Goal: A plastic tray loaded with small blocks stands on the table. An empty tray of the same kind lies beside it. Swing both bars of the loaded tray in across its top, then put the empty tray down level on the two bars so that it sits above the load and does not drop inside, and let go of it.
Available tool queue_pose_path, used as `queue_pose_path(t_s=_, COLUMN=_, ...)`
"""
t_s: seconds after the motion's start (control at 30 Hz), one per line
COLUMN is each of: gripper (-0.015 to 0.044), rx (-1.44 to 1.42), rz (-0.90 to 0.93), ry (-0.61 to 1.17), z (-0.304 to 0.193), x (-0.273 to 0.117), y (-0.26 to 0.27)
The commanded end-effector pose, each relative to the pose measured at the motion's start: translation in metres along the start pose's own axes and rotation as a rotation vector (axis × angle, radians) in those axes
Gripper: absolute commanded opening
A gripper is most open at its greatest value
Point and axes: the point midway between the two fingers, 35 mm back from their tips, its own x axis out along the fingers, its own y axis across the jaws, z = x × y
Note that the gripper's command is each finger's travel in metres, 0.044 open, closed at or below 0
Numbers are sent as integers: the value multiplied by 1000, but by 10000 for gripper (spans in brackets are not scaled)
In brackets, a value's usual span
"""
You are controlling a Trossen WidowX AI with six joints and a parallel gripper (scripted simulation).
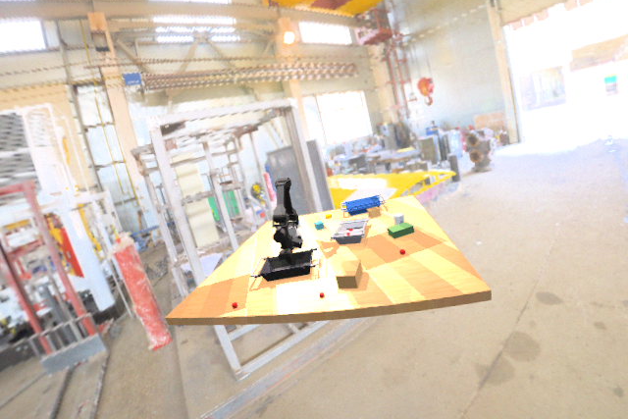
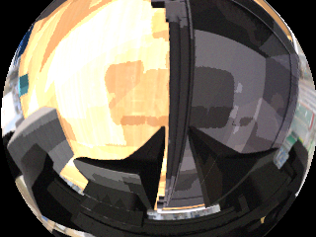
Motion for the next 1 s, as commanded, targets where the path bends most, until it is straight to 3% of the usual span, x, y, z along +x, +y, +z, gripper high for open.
queue_pose_path(t_s=0.0, gripper=88, rx=5, rz=6, ry=-3, z=0, x=0, y=1)
queue_pose_path(t_s=0.43, gripper=1, rx=5, rz=6, ry=-3, z=1, x=-12, y=0)
queue_pose_path(t_s=0.73, gripper=0, rx=6, rz=6, ry=-3, z=0, x=-75, y=0)
queue_pose_path(t_s=0.97, gripper=0, rx=6, rz=6, ry=-3, z=0, x=-80, y=0)
